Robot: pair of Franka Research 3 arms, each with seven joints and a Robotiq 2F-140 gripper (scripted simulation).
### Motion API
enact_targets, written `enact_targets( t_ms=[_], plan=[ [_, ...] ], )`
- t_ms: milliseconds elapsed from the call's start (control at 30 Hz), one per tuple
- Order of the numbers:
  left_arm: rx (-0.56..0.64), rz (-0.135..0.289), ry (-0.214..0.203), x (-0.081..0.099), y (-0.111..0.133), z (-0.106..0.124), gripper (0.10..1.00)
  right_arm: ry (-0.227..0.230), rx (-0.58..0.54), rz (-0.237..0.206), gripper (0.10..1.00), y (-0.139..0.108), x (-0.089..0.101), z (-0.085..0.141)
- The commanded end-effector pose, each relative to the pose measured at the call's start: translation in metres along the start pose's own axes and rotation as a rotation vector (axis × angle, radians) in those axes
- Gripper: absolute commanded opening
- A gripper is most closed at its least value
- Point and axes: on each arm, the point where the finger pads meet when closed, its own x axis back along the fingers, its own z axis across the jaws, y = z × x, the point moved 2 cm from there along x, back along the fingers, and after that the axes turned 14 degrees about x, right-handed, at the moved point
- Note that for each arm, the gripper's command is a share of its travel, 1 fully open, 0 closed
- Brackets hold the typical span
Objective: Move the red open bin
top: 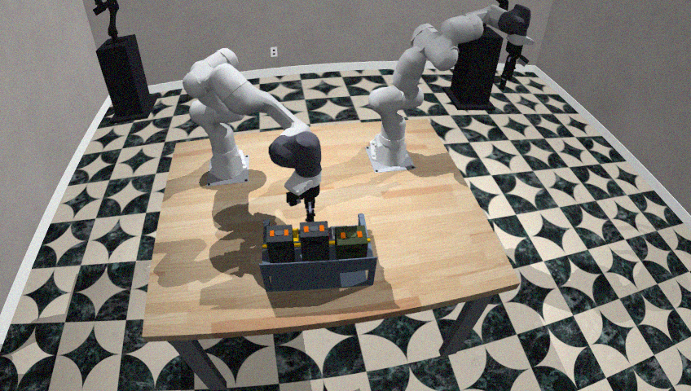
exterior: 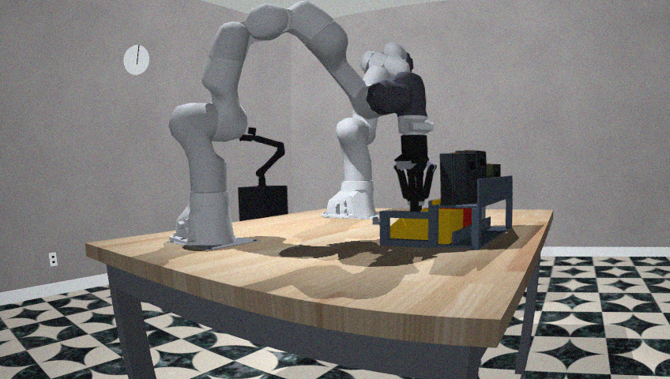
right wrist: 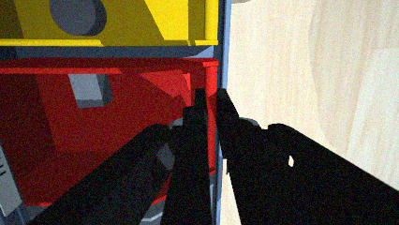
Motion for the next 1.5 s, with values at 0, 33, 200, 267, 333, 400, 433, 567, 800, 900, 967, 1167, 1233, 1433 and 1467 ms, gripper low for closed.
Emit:
enact_targets(
  t_ms=[0,33,200,267,333,400,433,567,800,900,967,1167,1233,1433,1467],
  plan=[
    [0.0,0.0,0.0,0.0,0.0,0.0,1.0,0.0,-0.004,-0.001,0.099,0.001,0.002,0.0],
    [0.0,0.0,0.0,0.0,0.0,0.0,1.0,0.0,-0.004,-0.001,0.099,0.001,0.002,0.0],
    [0.0,0.0,0.0,0.0,0.0,0.0,1.0,0.0,-0.004,-0.001,0.099,0.001,0.003,0.0],
    [0.0,0.0,0.0,0.0,0.0,0.0,1.0,0.0,-0.004,-0.001,0.099,0.001,0.004,0.0],
    [0.0,0.0,0.0,0.0,0.0,0.0,1.0,0.0,-0.004,-0.001,0.099,0.001,0.004,0.0],
    [0.0,0.0,0.0,0.0,0.0,0.0,1.0,0.0,-0.004,-0.001,0.099,0.001,0.005,0.0],
    [0.0,0.0,0.0,0.0,0.0,0.0,1.0,0.0,-0.004,-0.001,0.099,0.001,0.005,0.0],
    [0.0,0.0,0.0,0.0,0.0,0.0,1.0,0.0,-0.004,-0.001,0.099,0.001,0.007,0.0],
    [0.0,0.0,0.0,0.0,0.0,0.0,1.0,0.0,-0.004,-0.001,0.099,0.001,0.01,0.0],
    [0.0,0.0,0.0,0.0,0.0,0.0,1.0,0.0,-0.004,-0.001,0.099,0.001,0.011,0.0],
    [0.0,0.0,0.0,0.0,0.0,0.0,1.0,0.0,-0.004,-0.001,0.099,0.001,0.011,0.0],
    [0.0,0.0,0.0,0.0,0.0,0.0,1.0,0.0,-0.004,-0.001,0.099,0.001,0.014,0.0],
    [0.0,0.0,0.0,0.0,0.0,0.0,1.0,0.0,-0.004,-0.001,0.099,0.001,0.015,0.0],
    [0.0,0.0,0.0,0.0,0.0,0.0,1.0,0.0,-0.004,-0.001,0.099,0.001,0.018,0.0],
    [0.0,0.0,0.0,0.0,0.0,0.0,1.0,0.0,-0.004,-0.001,0.099,0.001,0.018,0.0]
  ],
)
